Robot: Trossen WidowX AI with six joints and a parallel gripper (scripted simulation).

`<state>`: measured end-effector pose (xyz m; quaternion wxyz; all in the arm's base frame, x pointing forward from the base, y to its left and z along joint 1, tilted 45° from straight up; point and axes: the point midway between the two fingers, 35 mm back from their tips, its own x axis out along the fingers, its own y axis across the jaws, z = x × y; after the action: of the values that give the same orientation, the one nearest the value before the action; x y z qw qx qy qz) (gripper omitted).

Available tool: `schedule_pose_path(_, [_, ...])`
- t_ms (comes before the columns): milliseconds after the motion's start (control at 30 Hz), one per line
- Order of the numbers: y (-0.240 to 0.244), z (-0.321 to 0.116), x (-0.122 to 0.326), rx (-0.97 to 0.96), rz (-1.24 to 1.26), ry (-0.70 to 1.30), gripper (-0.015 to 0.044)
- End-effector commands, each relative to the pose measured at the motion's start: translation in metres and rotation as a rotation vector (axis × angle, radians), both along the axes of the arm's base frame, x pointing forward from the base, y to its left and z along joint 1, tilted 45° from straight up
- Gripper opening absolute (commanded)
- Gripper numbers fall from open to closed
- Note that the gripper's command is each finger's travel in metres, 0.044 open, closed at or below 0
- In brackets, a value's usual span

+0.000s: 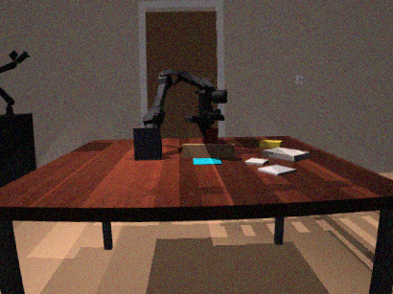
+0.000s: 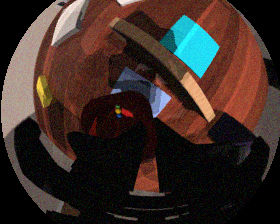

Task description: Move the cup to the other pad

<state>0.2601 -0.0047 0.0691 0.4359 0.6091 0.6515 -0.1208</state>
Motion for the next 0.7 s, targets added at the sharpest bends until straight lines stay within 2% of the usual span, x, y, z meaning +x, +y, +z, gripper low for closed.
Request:
schedule_pose_path(0, [-0.011, 0.011, 0.0, -0.004, 0.003, -0.006, 0.0])
schedule_pose_path(233, [-0.025, 0.025, -0.005, 0.001, 0.003, -0.005, 0.0])
schedule_pose_path(667, [-0.024, 0.024, -0.007, 0.006, 0.0, 0.0, 0.0])
